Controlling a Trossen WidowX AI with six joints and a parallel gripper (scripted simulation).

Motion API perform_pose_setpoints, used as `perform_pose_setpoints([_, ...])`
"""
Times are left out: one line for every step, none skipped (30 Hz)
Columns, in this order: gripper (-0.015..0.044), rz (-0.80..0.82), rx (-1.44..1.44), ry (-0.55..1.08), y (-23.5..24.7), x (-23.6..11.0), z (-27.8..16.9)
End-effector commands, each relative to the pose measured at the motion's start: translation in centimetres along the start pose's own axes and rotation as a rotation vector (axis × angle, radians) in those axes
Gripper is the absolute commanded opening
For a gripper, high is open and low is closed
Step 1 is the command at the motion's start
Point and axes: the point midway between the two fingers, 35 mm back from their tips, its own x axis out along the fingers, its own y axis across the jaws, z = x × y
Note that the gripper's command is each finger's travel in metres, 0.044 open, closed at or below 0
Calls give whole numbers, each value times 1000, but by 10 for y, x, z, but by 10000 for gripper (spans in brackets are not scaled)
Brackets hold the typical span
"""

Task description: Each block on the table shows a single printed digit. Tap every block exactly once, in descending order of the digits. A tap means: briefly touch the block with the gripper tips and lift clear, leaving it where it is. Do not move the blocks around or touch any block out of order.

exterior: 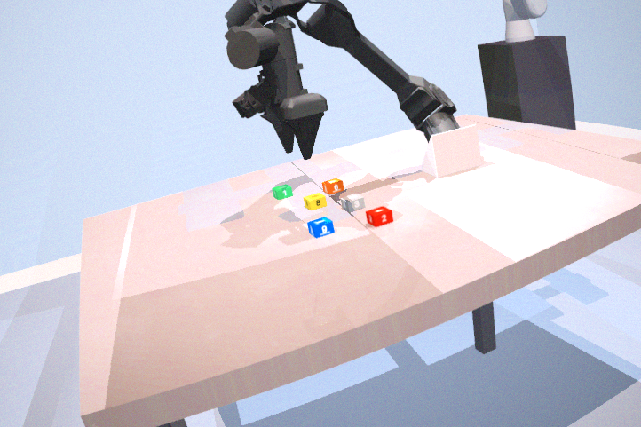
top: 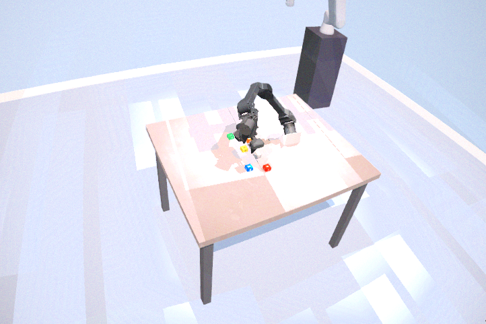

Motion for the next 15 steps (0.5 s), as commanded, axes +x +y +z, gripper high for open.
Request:
perform_pose_setpoints([400,-3,15,7,23,4,-4])
perform_pose_setpoints([400,-3,15,7,23,4,-4])
perform_pose_setpoints([400,-3,15,7,23,4,-4])
perform_pose_setpoints([400,-3,15,7,23,4,-4])
perform_pose_setpoints([400,-3,15,7,23,4,-4])
perform_pose_setpoints([400,-3,15,7,23,4,-4])
perform_pose_setpoints([400,-3,15,7,23,4,-4])
perform_pose_setpoints([374,-3,15,7,23,7,-3])
perform_pose_setpoints([348,-2,15,7,24,13,-3])
perform_pose_setpoints([321,-2,15,7,24,25,-2])
perform_pose_setpoints([295,-2,15,7,24,38,-1])
perform_pose_setpoints([269,-3,15,7,24,52,-1])
perform_pose_setpoints([242,-4,15,6,24,66,-2])
perform_pose_setpoints([216,-4,15,7,23,77,-3])
perform_pose_setpoints([190,-5,16,7,23,83,-4])
